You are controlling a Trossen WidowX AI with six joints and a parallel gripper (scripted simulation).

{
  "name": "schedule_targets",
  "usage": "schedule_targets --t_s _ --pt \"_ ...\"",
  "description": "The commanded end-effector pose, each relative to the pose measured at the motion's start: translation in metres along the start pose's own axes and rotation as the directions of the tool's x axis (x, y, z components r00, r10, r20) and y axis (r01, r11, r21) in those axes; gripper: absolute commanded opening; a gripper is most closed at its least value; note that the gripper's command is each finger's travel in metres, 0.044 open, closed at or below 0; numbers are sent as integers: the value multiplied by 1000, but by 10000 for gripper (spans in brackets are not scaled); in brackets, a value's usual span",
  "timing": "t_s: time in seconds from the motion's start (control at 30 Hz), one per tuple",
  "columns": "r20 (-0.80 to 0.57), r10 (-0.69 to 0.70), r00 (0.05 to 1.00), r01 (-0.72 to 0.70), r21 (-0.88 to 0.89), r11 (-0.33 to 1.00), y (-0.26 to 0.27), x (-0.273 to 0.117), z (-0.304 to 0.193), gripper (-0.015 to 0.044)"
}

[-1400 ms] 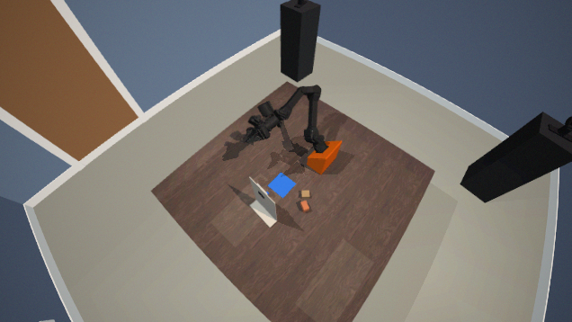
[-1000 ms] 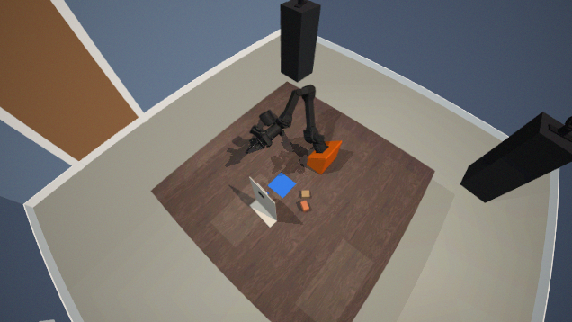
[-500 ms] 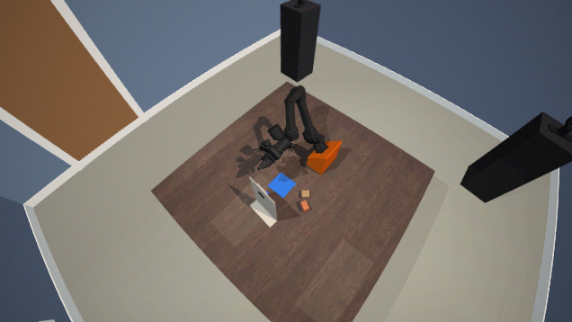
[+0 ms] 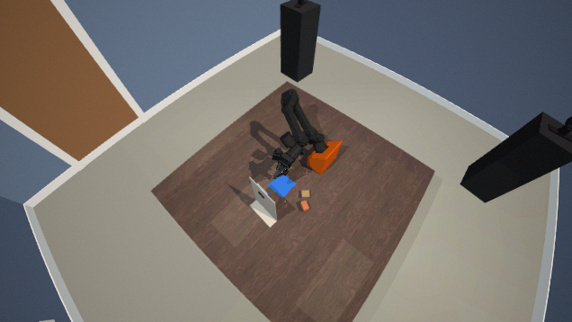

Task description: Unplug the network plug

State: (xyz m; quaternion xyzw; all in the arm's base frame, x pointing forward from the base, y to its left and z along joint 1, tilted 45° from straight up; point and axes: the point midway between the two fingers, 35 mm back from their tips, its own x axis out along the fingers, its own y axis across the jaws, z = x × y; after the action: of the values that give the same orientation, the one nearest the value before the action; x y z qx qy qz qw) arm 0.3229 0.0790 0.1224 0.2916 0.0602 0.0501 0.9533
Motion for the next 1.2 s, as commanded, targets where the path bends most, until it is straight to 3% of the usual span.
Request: schedule_targets --t_s 0.0,0.37,0.8,1.17 --pt "-19 -4 1000 5 64 998 -6 -11 -17 156" --pt "-53 -6 999 15 176 984 -14 -33 -40 156" --pt "-68 46 997 -33 183 983 -15 22 -28 156" --pt "-68 49 997 -36 183 982 -15 35 -26 156"
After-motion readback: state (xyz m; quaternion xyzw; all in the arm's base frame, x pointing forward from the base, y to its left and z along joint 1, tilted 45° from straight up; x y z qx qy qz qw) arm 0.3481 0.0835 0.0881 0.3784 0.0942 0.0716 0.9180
